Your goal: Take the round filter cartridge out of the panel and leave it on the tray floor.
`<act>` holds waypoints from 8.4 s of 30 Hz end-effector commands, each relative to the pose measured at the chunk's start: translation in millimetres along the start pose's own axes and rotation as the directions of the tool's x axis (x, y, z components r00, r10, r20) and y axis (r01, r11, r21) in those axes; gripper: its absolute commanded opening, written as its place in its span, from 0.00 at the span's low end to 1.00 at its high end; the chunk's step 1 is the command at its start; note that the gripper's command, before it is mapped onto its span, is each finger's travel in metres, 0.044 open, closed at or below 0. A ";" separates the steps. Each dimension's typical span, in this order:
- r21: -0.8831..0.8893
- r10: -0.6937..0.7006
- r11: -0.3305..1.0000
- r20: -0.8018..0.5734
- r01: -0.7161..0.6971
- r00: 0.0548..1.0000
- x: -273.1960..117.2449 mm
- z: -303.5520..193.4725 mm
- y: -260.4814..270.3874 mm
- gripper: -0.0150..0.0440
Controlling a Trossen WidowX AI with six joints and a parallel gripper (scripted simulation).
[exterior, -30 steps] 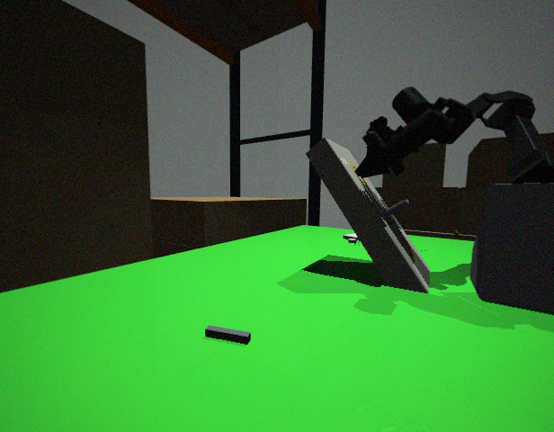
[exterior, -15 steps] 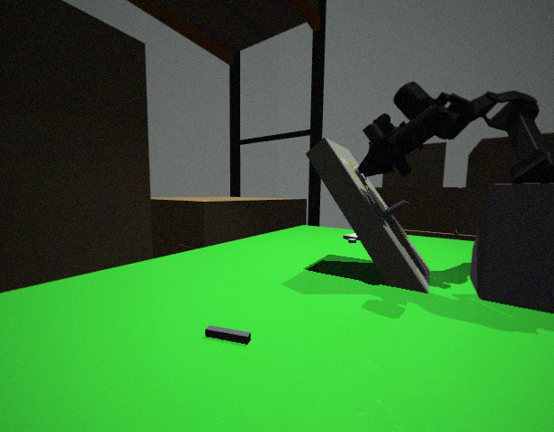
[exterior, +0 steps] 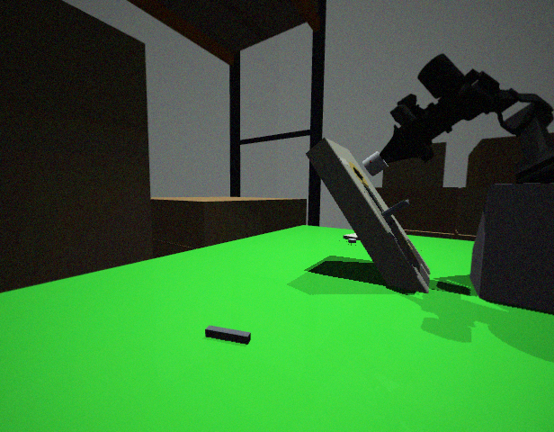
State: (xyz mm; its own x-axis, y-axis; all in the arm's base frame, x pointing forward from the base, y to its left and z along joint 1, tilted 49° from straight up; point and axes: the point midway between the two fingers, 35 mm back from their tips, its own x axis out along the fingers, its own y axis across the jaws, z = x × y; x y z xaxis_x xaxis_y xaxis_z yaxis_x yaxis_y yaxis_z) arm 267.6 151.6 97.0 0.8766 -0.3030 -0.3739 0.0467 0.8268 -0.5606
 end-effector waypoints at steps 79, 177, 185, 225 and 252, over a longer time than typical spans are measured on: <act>-0.279 -0.121 0.960 -0.397 0.006 0.910 -6.5 -58.9 -19.3 0.77; -0.272 -0.119 0.962 -0.396 0.007 0.911 -40.8 -17.2 18.9 0.25; -0.270 -0.117 0.963 -0.396 0.006 0.911 -36.2 -29.6 53.7 0.25; -0.616 0.284 0.267 -0.684 -0.741 0.672 -145.5 -161.5 203.2 0.25; -0.494 0.273 -0.325 -0.866 -0.807 0.420 -196.8 -369.2 168.2 0.25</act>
State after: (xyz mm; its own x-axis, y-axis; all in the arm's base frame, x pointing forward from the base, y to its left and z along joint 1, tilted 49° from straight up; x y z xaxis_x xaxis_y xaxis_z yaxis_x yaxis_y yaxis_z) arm -64.1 191.1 -190.2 -0.0016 -0.3012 -0.9535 -0.9737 -0.2168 0.0701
